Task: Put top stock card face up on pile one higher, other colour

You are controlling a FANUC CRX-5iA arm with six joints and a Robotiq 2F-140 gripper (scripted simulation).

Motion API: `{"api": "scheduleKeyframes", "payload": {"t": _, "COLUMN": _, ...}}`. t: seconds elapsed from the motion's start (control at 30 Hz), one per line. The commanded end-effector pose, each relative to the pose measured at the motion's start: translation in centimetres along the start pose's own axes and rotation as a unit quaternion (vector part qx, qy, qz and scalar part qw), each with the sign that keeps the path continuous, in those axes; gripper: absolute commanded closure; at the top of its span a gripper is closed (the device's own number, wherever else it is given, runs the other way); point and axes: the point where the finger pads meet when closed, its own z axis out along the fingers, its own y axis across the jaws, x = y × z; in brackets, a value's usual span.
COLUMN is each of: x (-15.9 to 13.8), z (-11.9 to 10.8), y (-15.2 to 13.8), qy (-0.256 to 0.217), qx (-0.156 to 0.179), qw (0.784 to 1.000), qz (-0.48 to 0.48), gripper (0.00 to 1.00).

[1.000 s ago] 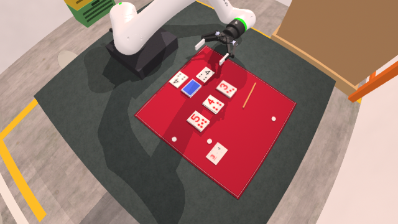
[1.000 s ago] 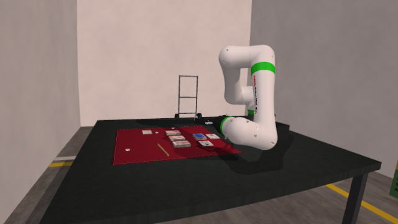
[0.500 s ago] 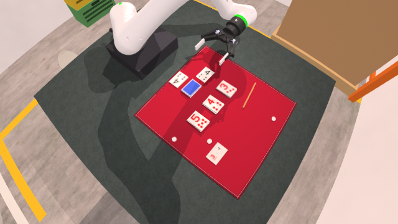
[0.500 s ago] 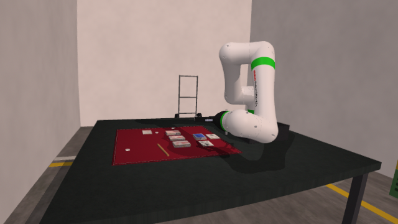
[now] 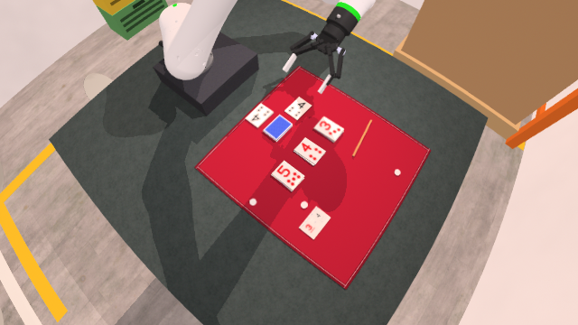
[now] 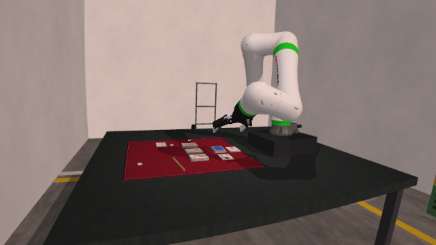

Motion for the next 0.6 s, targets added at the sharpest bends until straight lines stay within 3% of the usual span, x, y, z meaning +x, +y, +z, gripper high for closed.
{"api": "scheduleKeyframes", "payload": {"t": 0.0, "x": 0.05, "z": 0.01, "y": -0.01, "qy": -0.032, "qx": 0.000, "qw": 0.999, "qz": 0.000, "gripper": 0.00}}
{"api": "scheduleKeyframes", "payload": {"t": 0.2, "x": 0.03, "z": 0.01, "y": 0.00, "qy": -0.163, "qx": 0.000, "qw": 0.987, "qz": 0.000, "gripper": 0.00}}
{"api": "scheduleKeyframes", "payload": {"t": 0.27, "x": 0.03, "z": 0.01, "y": 0.00, "qy": -0.163, "qx": 0.000, "qw": 0.987, "qz": 0.000, "gripper": 0.00}}
{"api": "scheduleKeyframes", "payload": {"t": 0.57, "x": 0.02, "z": 0.01, "y": 0.01, "qy": -0.351, "qx": -0.001, "qw": 0.936, "qz": 0.000, "gripper": 0.00}}
